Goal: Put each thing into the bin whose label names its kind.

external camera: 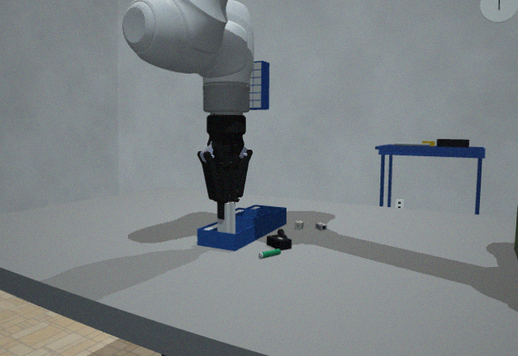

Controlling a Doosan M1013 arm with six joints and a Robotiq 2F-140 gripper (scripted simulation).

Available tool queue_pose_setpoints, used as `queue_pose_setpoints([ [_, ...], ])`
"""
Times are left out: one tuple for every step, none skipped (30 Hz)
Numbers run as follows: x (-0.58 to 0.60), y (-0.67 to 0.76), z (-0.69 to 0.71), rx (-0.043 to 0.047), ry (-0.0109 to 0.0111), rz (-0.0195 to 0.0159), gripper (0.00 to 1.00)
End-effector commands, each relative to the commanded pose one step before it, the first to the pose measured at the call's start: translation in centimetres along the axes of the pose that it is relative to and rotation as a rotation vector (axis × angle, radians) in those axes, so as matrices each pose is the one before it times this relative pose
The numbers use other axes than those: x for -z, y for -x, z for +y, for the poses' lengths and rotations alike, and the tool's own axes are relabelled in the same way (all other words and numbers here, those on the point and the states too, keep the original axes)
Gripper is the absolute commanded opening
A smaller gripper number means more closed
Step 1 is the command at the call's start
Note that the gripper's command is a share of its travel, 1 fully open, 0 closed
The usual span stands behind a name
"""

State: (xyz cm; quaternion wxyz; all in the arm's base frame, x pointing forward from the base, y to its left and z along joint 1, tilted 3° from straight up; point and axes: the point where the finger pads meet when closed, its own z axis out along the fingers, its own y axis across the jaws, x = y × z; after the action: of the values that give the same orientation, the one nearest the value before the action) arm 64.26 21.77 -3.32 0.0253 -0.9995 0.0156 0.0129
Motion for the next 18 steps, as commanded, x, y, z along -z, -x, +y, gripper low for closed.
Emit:
queue_pose_setpoints([
  [0.259, -0.002, -0.007, 0.00001, -0.00027, 0.00008, 0.05],
  [0.133, 0.000, 0.000, 0.00000, 0.00000, 0.00000, 0.05],
  [0.133, 0.000, 0.000, 0.00000, 0.00000, 0.00000, 0.05],
  [0.133, 0.000, 0.000, 0.00000, 0.00000, 0.00000, 0.05],
  [0.133, 0.000, 0.000, 0.00000, 0.00000, 0.00000, 0.05],
  [0.133, 0.000, 0.000, 0.00000, 0.00000, 0.00000, 0.05],
  [0.133, 0.000, 0.000, 0.00000, 0.00000, 0.00000, 0.05],
  [0.133, 0.000, 0.000, 0.00000, 0.00000, 0.00000, 0.05],
  [0.133, 0.000, 0.000, 0.00000, 0.00000, 0.00000, 0.05],
  [0.133, 0.000, 0.000, 0.00000, 0.00000, 0.00000, 0.05],
  [0.133, 0.000, 0.000, 0.00000, 0.00000, 0.00000, 0.05],
  [0.000, 0.000, 0.000, 0.00000, 0.00000, 0.00000, 0.05],
  [0.000, 0.000, 0.000, 0.00000, 0.00000, 0.00000, 0.05],
  [0.133, 0.000, 0.000, 0.00000, 0.00000, 0.00000, 0.05],
  [0.133, 0.000, 0.000, 0.00000, 0.00000, 0.00000, 0.05],
  [0.133, 0.000, 0.000, 0.00000, 0.00000, 0.00000, 0.05],
  [0.133, 0.000, 0.000, 0.00000, 0.00000, 0.00000, 0.05],
  [0.133, 0.000, 0.000, 0.00000, 0.00000, 0.00000, 0.05],
])
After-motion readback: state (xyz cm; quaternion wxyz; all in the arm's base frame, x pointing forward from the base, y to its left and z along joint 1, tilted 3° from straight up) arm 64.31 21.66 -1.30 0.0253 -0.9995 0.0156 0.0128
